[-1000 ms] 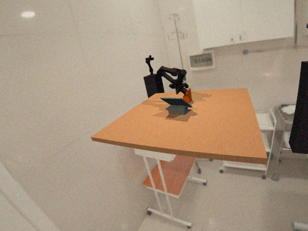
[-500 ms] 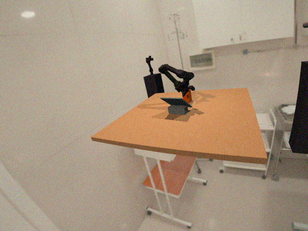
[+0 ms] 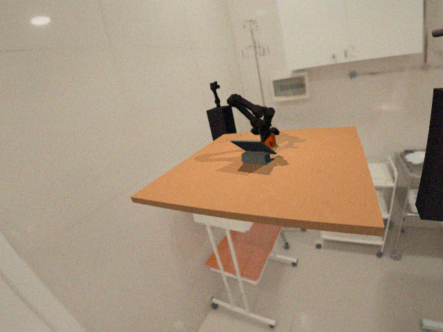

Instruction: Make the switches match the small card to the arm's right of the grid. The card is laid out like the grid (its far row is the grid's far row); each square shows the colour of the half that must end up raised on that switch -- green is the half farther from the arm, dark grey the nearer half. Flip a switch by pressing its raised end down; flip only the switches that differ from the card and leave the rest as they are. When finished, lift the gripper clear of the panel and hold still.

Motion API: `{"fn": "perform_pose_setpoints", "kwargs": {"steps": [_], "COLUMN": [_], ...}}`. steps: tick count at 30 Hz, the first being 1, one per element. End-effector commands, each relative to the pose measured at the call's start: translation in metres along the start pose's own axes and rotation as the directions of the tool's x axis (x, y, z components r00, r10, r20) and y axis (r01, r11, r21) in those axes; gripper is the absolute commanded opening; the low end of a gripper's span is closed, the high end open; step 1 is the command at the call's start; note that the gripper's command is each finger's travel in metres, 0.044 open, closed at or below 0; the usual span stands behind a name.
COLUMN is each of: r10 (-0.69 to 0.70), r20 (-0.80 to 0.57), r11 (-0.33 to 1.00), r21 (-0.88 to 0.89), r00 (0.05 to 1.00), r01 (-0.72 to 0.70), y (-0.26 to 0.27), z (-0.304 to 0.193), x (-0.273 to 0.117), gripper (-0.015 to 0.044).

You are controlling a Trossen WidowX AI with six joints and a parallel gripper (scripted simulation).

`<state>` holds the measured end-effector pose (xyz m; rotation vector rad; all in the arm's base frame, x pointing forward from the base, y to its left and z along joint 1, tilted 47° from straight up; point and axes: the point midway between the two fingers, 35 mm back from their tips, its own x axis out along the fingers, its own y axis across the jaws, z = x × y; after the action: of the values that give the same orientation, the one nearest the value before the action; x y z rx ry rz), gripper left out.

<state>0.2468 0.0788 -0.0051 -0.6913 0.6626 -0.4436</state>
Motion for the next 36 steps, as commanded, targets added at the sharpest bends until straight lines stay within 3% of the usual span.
{"fn": "perform_pose_setpoints", "kwargs": {"steps": [1,36], "r10": [-0.005,-0.004], "r20": [0.000,0.000], "r11": [1.000,1.000], "r21": [-0.007,-0.007], "r00": [1.000,1.000], "r01": [0.005,0.004], "y": [-0.001,-0.001], "z": [-0.002,-0.002], "x": [0.004,0.018], "gripper": [0.0000,0.0000]}}
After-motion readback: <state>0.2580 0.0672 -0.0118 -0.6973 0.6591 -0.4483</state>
